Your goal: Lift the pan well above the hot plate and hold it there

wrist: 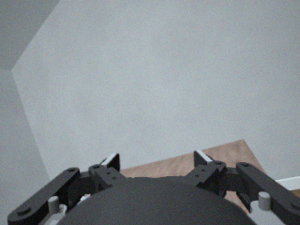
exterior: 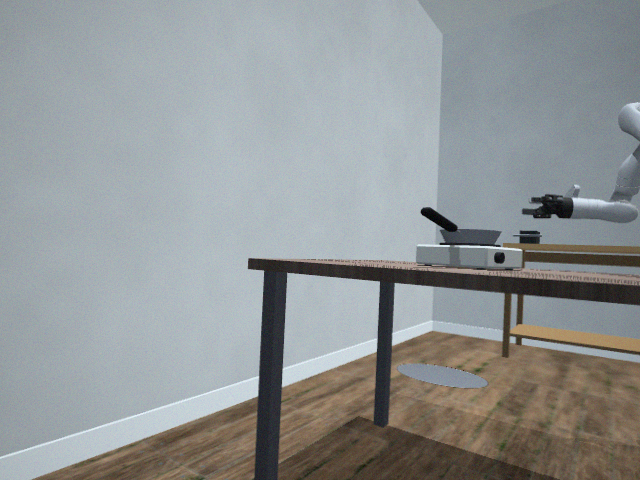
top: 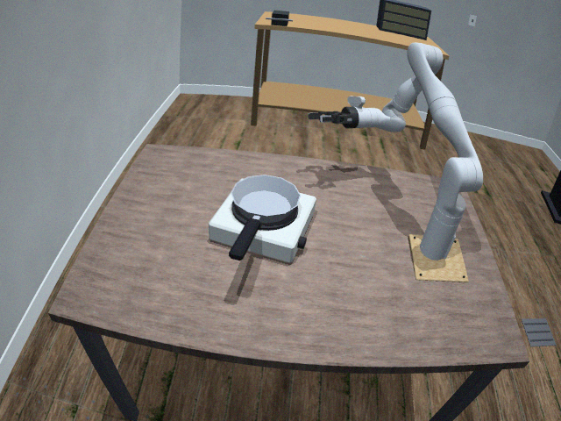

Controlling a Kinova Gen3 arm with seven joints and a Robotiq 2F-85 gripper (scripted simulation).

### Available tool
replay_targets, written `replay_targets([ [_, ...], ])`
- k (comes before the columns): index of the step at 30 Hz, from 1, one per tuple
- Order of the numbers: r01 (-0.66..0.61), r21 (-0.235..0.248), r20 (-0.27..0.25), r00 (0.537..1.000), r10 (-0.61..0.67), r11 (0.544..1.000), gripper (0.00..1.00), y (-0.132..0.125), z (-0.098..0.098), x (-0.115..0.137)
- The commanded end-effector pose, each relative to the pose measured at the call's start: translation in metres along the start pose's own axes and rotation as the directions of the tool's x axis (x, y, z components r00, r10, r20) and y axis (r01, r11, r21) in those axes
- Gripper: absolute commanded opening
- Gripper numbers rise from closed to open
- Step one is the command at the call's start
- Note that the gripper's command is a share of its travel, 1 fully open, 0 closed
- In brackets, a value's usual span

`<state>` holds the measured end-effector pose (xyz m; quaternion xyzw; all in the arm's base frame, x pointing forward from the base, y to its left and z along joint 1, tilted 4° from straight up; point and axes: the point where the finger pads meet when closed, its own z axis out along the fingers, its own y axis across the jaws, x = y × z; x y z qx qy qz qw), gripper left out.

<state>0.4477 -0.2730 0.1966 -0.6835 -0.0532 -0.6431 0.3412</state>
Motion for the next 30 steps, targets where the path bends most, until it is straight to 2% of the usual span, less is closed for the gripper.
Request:
replay_targets([
  [1, 0.002, 0.000, 0.000, 1.000, -0.002, 1.000, 1.00, 0.000, 0.000, 0.001],
  [22, 0.006, 0.003, 0.006, 1.000, -0.006, 1.000, 1.00, -0.001, 0.001, 0.000],
  [26, 0.026, 0.014, 0.035, 0.999, -0.026, 1.000, 1.00, -0.007, 0.006, -0.002],
  [30, 0.068, 0.041, 0.096, 0.993, -0.072, 0.997, 1.00, -0.019, 0.016, -0.008],
])
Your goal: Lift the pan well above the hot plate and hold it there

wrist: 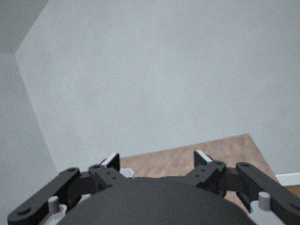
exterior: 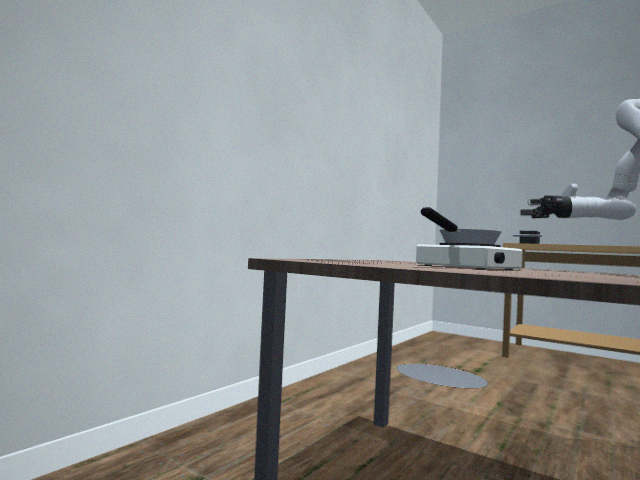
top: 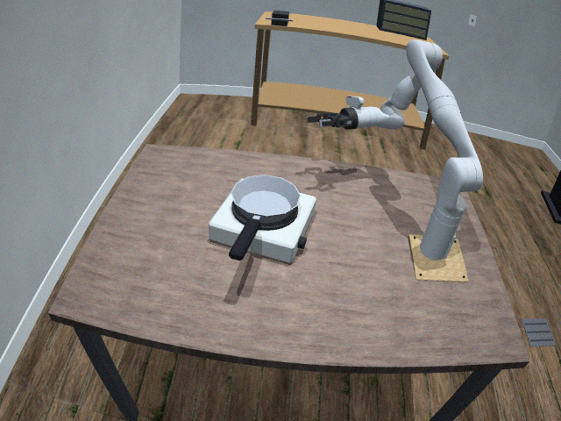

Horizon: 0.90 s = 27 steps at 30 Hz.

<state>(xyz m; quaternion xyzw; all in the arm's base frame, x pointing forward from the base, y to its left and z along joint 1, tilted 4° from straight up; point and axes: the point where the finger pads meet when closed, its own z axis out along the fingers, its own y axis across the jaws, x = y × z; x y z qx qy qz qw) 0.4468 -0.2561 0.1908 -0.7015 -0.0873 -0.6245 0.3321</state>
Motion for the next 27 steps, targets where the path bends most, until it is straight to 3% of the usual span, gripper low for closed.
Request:
replay_targets([
  [1, 0.041, 0.024, 0.045, 0.998, -0.042, 0.999, 1.00, -0.012, 0.012, 0.004],
  [4, 0.054, 0.033, 0.066, 0.996, -0.057, 0.998, 1.00, -0.016, 0.016, 0.002],
  [11, 0.177, 0.129, 0.260, 0.943, -0.206, 0.976, 1.00, -0.057, 0.056, -0.010],
  [12, 0.177, 0.129, 0.260, 0.943, -0.206, 0.976, 1.00, -0.057, 0.056, -0.010],
  [17, 0.242, 0.208, 0.380, 0.873, -0.307, 0.948, 1.00, -0.085, 0.086, -0.019],
  [21, 0.261, 0.231, 0.409, 0.848, -0.337, 0.937, 1.00, -0.093, 0.093, -0.022],
  [24, 0.297, 0.300, 0.487, 0.770, -0.414, 0.906, 1.00, -0.115, 0.116, -0.029],
  [27, 0.308, 0.323, 0.509, 0.741, -0.439, 0.895, 1.00, -0.123, 0.123, -0.031],
])
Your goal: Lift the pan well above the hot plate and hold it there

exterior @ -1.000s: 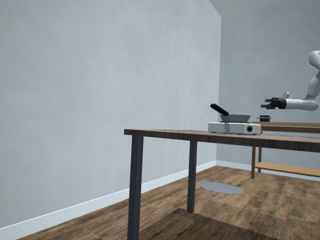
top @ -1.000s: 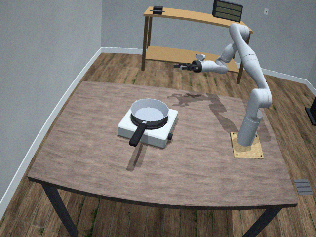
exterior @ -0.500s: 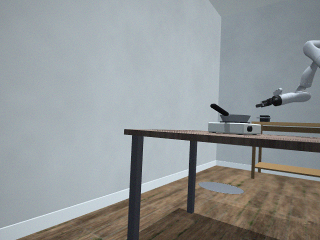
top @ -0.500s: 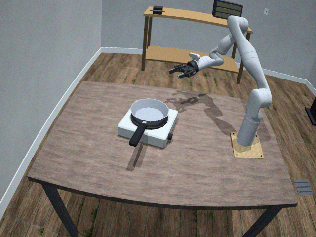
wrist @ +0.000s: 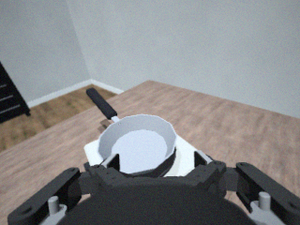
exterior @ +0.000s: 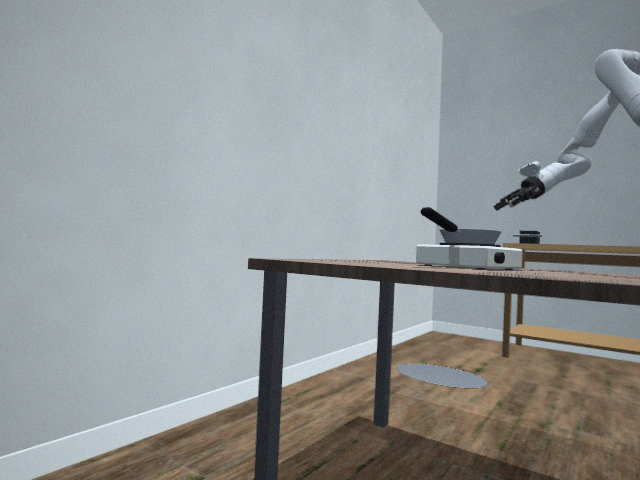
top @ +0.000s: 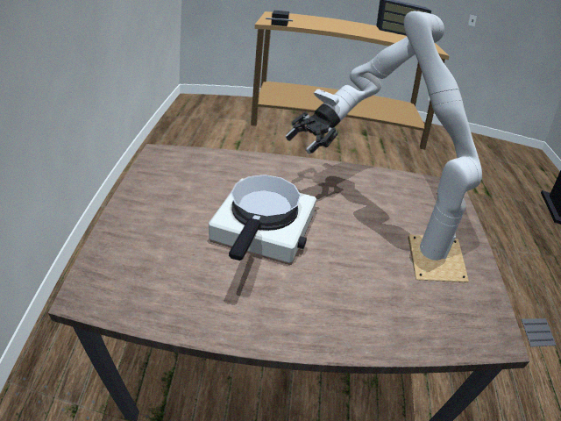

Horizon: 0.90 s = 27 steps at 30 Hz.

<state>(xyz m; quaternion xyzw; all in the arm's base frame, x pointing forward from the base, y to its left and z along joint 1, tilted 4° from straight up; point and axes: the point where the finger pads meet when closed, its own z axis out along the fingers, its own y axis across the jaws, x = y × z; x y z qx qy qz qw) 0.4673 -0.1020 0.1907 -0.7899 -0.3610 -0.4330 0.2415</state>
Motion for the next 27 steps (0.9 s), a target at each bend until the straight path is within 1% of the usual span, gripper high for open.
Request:
replay_targets([
  [1, 0.081, 0.034, 0.061, 0.995, -0.082, 0.996, 1.00, -0.012, 0.018, 0.027],
  [2, 0.108, 0.047, 0.097, 0.989, -0.112, 0.993, 1.00, -0.018, 0.025, 0.032],
  [3, 0.108, 0.047, 0.097, 0.989, -0.112, 0.993, 1.00, -0.018, 0.025, 0.032],
  [4, 0.136, 0.059, 0.133, 0.981, -0.143, 0.989, 1.00, -0.023, 0.032, 0.038],
  [5, 0.136, 0.059, 0.133, 0.981, -0.143, 0.989, 1.00, -0.023, 0.032, 0.038],
  [7, 0.167, 0.098, 0.196, 0.963, -0.183, 0.981, 1.00, -0.033, 0.047, 0.045],
  [8, 0.167, 0.098, 0.196, 0.963, -0.183, 0.981, 1.00, -0.033, 0.047, 0.045],
  [9, 0.183, 0.115, 0.226, 0.952, -0.205, 0.976, 1.00, -0.038, 0.054, 0.049],
  [11, 0.183, 0.115, 0.226, 0.952, -0.205, 0.976, 1.00, -0.038, 0.054, 0.049],
  [14, 0.241, 0.160, 0.310, 0.908, -0.280, 0.957, 1.00, -0.051, 0.075, 0.063],
  [15, 0.241, 0.160, 0.310, 0.908, -0.280, 0.957, 1.00, -0.051, 0.075, 0.063],
  [16, 0.261, 0.173, 0.334, 0.891, -0.306, 0.950, 1.00, -0.055, 0.081, 0.068],
  [17, 0.261, 0.173, 0.334, 0.891, -0.306, 0.950, 1.00, -0.055, 0.081, 0.068],
  [20, 0.282, 0.224, 0.391, 0.851, -0.351, 0.933, 1.00, -0.067, 0.096, 0.075],
  [21, 0.282, 0.224, 0.391, 0.851, -0.351, 0.933, 1.00, -0.067, 0.096, 0.075],
  [24, 0.307, 0.266, 0.444, 0.803, -0.399, 0.914, 1.00, -0.077, 0.111, 0.083],
  [25, 0.307, 0.266, 0.444, 0.803, -0.399, 0.914, 1.00, -0.077, 0.111, 0.083],
  [26, 0.317, 0.279, 0.460, 0.785, -0.416, 0.906, 1.00, -0.080, 0.116, 0.087],
  [27, 0.317, 0.279, 0.460, 0.785, -0.416, 0.906, 1.00, -0.080, 0.116, 0.087],
])
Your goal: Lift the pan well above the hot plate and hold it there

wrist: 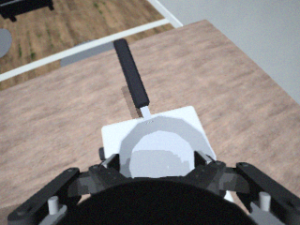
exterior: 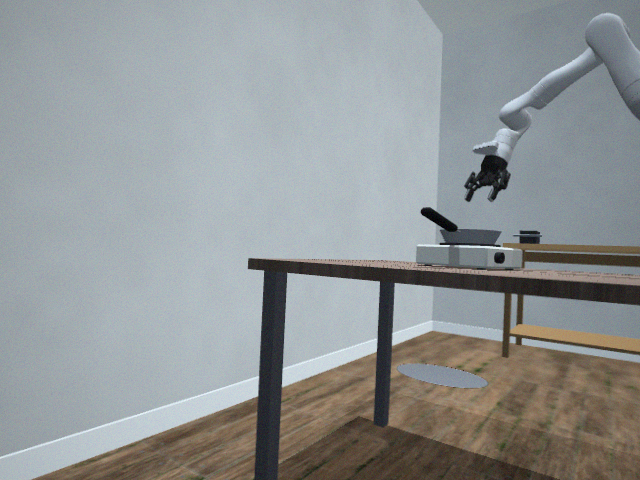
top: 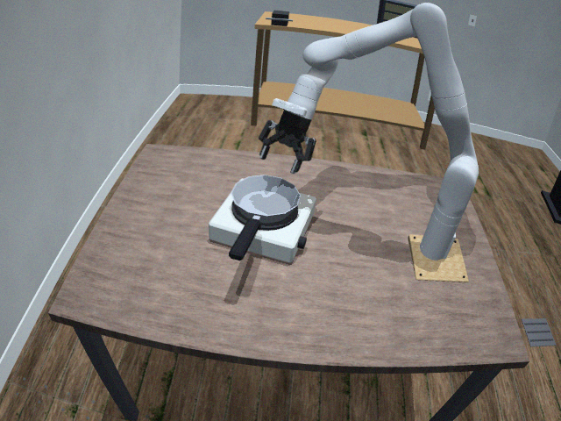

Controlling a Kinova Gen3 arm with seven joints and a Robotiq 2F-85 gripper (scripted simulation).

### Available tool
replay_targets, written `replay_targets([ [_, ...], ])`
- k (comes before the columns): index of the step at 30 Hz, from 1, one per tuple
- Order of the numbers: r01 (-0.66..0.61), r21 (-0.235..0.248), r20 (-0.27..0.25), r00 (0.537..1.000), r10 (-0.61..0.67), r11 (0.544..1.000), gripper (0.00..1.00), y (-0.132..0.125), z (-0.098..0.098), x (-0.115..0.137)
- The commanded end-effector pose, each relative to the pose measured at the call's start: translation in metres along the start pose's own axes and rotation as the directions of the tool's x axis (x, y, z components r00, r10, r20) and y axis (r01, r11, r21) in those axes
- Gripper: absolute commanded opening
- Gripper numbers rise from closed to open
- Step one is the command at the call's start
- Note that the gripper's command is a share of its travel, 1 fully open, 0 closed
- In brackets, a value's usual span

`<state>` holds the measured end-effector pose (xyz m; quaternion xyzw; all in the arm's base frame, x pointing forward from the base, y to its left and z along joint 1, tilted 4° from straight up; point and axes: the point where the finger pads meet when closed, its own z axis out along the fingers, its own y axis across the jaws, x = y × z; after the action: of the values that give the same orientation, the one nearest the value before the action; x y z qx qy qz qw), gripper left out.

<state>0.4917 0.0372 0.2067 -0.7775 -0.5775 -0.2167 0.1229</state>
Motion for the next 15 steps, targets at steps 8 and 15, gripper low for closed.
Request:
replay_targets([
  [8, 0.134, 0.073, 0.138, 0.980, -0.143, 0.988, 1.00, -0.009, 0.023, 0.057],
  [15, 0.200, 0.125, 0.254, 0.940, -0.227, 0.972, 1.00, -0.015, 0.037, 0.087],
])
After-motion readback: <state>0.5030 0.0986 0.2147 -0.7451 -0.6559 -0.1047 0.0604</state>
